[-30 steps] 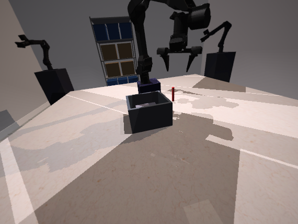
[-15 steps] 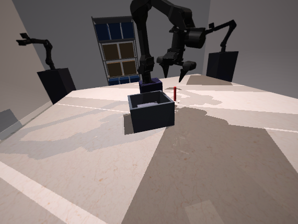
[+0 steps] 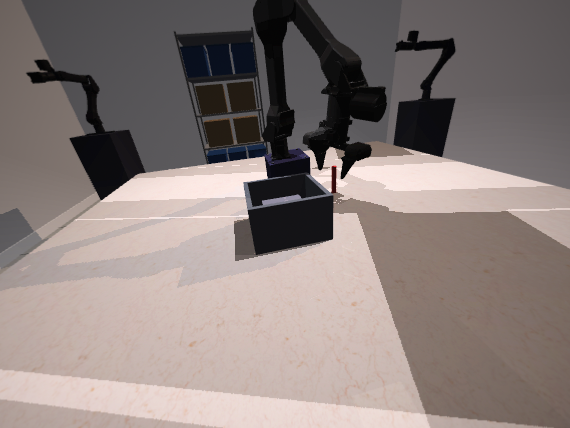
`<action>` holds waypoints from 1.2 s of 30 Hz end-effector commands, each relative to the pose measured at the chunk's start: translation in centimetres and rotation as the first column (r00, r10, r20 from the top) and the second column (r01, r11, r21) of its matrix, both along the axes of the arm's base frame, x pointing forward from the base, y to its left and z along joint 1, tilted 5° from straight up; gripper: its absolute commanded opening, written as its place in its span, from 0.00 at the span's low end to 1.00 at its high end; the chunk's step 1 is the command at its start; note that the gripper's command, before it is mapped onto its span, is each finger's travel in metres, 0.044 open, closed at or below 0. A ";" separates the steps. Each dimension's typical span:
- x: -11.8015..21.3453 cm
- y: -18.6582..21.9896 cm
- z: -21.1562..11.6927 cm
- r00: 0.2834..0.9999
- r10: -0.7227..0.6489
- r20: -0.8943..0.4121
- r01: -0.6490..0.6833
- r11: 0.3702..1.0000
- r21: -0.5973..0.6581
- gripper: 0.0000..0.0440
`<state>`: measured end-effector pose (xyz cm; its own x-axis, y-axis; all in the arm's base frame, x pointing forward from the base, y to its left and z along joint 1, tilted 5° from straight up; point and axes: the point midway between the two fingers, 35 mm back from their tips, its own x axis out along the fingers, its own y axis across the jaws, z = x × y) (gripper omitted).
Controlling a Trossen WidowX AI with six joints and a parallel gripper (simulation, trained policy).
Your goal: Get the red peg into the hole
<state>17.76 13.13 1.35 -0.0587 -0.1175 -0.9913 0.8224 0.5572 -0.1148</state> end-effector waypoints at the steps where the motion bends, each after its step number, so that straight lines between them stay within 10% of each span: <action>1: -0.2 0.1 -1.6 1.000 -0.026 0.014 0.026 1.000 0.017 0.85; 7: -0.8 0.1 -3.3 0.998 -0.053 0.020 0.053 0.998 0.029 0.74; 20: -1.4 0.2 -4.1 0.995 -0.089 -0.048 0.092 0.993 0.072 0.00; 36: 0.1 -1.2 0.3 0.996 0.018 0.083 -0.022 0.999 0.048 0.00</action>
